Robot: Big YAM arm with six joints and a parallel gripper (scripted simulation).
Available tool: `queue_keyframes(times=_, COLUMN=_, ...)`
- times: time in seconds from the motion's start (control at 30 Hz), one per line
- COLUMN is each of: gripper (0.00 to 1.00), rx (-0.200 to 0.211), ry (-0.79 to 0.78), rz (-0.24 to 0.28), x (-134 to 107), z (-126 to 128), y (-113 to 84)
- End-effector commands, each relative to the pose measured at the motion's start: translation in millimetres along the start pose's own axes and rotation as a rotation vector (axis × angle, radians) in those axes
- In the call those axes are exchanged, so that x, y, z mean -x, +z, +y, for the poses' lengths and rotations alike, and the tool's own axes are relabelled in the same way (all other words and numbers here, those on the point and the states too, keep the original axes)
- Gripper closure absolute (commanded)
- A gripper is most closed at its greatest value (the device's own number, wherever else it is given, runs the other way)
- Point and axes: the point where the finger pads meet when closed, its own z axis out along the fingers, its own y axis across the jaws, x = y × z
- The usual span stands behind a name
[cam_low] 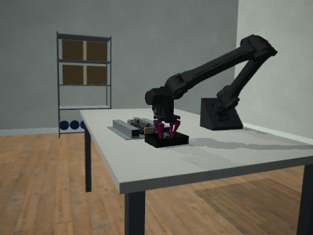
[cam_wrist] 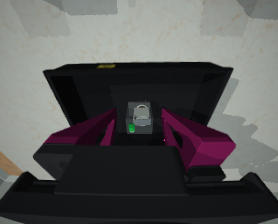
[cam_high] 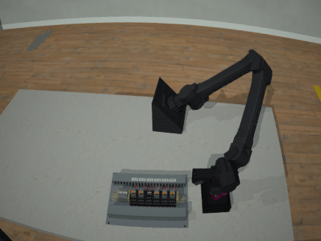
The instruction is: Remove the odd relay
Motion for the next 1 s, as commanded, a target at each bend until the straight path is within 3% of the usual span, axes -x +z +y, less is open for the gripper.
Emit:
queue_keyframes(times=0.0, gripper=0.41, rx=0.011, ry=-0.002, rz=-0.002, x=-0.2, z=2.7, y=0.0)
queue_keyframes(times=0.97, gripper=0.41, rx=0.039, ry=-0.015, rz=-0.002, x=-3.4, z=11.1, y=-22.6)
